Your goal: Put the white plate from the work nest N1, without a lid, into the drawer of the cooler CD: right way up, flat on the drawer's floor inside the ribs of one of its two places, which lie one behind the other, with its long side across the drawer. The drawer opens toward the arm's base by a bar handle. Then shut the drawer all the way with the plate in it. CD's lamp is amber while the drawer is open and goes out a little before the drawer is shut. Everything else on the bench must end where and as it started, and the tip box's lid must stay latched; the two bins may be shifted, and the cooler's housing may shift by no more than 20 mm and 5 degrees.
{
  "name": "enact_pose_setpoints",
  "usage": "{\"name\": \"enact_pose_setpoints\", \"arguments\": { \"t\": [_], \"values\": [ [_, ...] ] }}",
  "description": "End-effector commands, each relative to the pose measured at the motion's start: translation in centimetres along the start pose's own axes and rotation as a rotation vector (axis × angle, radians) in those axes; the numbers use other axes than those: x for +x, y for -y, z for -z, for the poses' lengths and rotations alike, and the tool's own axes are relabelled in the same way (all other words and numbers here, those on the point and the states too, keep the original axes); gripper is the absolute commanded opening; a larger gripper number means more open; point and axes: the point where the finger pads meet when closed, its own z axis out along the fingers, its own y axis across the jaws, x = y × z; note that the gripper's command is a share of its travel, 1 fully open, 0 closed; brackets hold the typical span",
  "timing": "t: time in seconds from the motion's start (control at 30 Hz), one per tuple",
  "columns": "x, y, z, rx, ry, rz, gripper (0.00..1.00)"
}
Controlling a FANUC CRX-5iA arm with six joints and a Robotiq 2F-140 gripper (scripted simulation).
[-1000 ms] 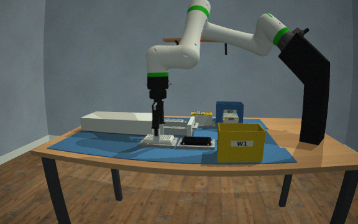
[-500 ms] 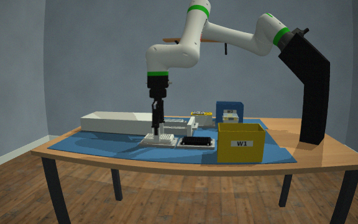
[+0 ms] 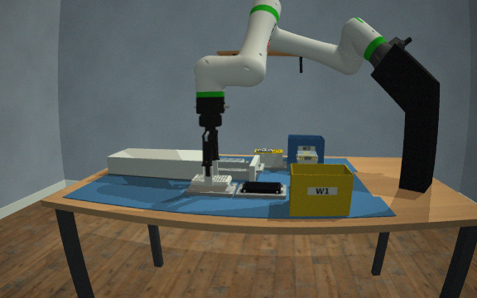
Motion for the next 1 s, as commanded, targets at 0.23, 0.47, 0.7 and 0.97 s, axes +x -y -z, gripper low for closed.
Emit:
{"name": "enact_pose_setpoints", "arguments": {
  "t": [0.23, 0.47, 0.7, 0.97],
  "values": [
    [0.0, 0.0, 1.3, 0.000, 0.000, 0.000, 0.00],
    [0.0, 0.0, 2.0, 0.000, 0.000, 0.000, 0.00],
    [0.0, 0.0, 2.9, 0.000, 0.000, 0.000, 0.00],
    [0.0, 0.0, 3.7, 0.000, 0.000, 0.000, 0.00]
  ]
}}
